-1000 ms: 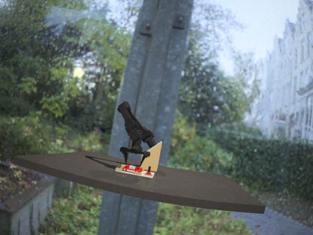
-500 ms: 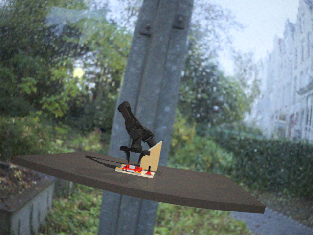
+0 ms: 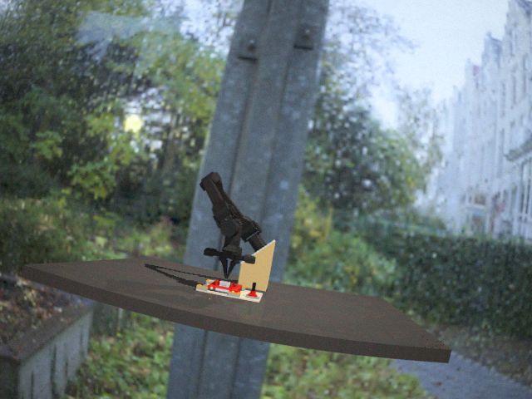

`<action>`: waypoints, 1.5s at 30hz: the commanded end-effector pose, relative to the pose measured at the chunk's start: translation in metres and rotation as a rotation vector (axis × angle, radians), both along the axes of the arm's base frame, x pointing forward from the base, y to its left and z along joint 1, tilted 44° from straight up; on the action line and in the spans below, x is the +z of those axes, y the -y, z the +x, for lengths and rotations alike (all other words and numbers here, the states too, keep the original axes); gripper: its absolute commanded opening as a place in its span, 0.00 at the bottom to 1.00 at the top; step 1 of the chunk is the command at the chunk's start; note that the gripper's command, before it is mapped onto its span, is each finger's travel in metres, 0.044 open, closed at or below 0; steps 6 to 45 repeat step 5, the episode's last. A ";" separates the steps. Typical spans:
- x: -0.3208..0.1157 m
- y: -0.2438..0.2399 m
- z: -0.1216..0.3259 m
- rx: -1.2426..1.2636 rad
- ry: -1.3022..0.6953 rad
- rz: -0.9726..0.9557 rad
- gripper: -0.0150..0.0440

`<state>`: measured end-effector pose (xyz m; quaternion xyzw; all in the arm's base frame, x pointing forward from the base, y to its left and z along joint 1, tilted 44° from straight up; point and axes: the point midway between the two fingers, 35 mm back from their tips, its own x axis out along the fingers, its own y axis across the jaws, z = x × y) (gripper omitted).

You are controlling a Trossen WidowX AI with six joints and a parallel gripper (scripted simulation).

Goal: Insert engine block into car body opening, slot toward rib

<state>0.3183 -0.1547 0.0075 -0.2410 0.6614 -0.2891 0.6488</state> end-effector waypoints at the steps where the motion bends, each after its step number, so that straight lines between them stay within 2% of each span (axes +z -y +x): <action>1: 0.001 0.000 0.001 -0.003 0.006 -0.003 0.25; 45: 0.001 0.000 0.001 -0.001 0.003 -0.002 0.25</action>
